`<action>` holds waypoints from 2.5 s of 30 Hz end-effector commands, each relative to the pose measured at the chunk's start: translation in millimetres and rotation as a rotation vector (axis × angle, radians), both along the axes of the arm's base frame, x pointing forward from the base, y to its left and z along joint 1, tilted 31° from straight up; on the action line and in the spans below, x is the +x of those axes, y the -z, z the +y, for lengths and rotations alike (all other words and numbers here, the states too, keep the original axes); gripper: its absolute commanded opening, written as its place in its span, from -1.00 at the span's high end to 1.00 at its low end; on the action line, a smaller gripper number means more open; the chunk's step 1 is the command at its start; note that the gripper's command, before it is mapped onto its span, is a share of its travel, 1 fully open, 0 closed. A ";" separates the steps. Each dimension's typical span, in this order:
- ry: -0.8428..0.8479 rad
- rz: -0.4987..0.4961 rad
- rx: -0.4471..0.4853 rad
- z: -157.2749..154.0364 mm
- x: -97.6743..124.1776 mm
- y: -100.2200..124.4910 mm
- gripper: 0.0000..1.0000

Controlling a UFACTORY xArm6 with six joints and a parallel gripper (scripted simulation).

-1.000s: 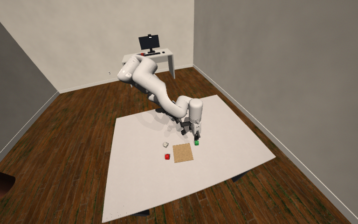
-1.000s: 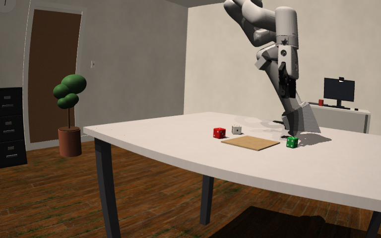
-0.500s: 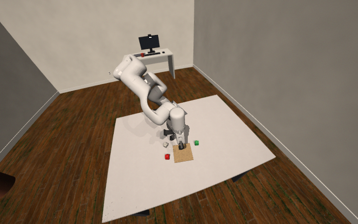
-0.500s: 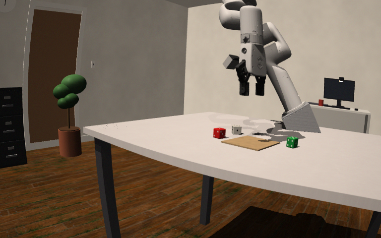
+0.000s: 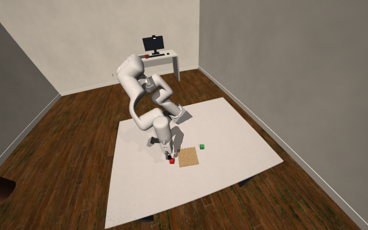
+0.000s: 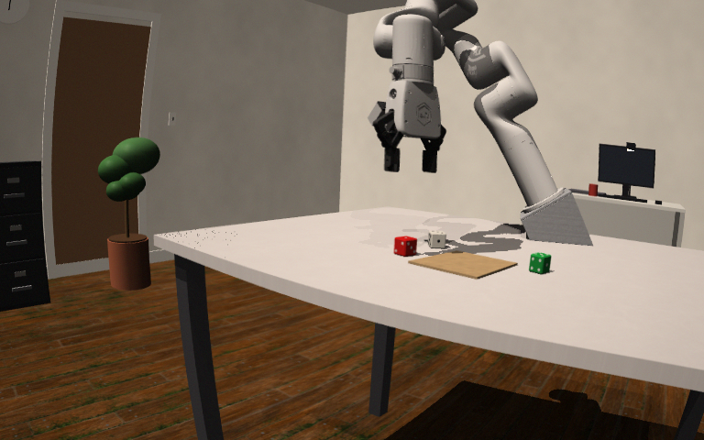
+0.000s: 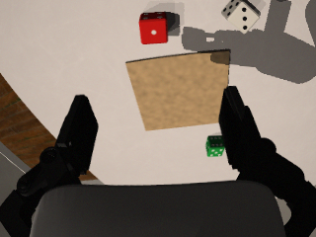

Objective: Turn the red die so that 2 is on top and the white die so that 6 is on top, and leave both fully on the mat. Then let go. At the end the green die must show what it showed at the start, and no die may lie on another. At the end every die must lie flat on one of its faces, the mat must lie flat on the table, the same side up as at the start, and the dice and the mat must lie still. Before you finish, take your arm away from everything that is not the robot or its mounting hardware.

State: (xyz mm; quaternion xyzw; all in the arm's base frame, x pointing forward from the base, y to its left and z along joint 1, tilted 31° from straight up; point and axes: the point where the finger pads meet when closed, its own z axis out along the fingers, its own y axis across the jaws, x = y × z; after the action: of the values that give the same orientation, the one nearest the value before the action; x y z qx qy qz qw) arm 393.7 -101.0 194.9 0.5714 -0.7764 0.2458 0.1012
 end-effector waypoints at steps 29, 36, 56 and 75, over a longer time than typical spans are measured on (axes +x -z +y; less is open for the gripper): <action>-0.419 0.238 -0.062 -9.9 4.4 9.5 -1.00; -0.574 0.328 -0.086 -12.6 5.4 14.1 -1.00; -1.062 0.612 -0.156 -20.8 8.0 28.9 -1.00; -1.348 0.776 -0.196 -25.2 9.0 37.7 0.05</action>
State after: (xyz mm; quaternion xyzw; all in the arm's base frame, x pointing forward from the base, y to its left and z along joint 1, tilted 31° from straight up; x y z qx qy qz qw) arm 401.6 -126.2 156.3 0.9508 -0.1559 0.1063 0.2457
